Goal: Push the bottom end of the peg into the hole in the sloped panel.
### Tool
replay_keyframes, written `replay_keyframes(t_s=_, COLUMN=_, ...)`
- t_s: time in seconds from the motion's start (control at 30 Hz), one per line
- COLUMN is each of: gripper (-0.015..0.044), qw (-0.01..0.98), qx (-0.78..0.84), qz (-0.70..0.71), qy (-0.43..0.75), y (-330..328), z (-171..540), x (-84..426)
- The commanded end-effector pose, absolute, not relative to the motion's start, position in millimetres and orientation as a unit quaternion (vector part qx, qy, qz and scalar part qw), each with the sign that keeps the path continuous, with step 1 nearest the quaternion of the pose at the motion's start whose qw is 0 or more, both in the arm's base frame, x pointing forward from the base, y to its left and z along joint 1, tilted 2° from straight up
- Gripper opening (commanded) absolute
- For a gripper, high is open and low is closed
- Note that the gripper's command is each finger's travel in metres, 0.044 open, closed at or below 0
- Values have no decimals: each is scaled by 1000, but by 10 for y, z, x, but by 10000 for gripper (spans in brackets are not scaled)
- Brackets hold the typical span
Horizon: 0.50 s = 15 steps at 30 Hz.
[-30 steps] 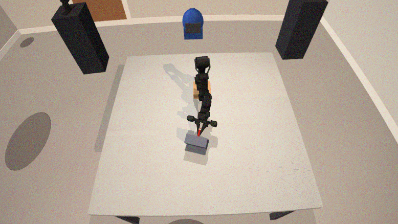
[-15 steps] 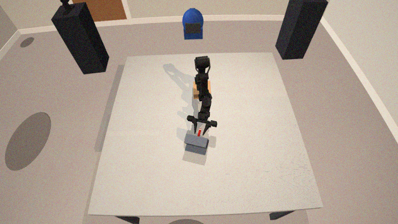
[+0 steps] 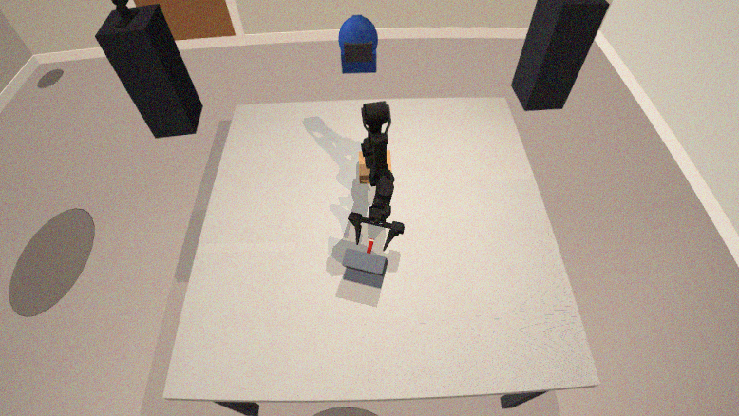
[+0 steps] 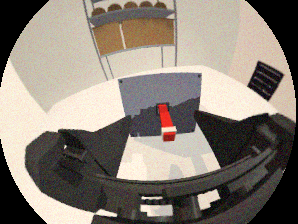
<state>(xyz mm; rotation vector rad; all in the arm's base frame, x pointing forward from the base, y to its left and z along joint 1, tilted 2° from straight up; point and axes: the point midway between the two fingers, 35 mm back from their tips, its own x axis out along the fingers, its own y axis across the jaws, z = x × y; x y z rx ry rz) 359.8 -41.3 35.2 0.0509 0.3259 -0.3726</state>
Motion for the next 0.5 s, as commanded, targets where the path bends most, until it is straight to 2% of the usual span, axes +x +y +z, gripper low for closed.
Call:
replay_keyframes(t_s=0.0, gripper=440, qw=969, qx=28, qz=-186, qy=157, y=-393, z=402, x=3553)
replay_keyframes(t_s=0.47, gripper=440, qw=969, qx=28, qz=-185, qy=158, y=-327, z=462, x=3445)
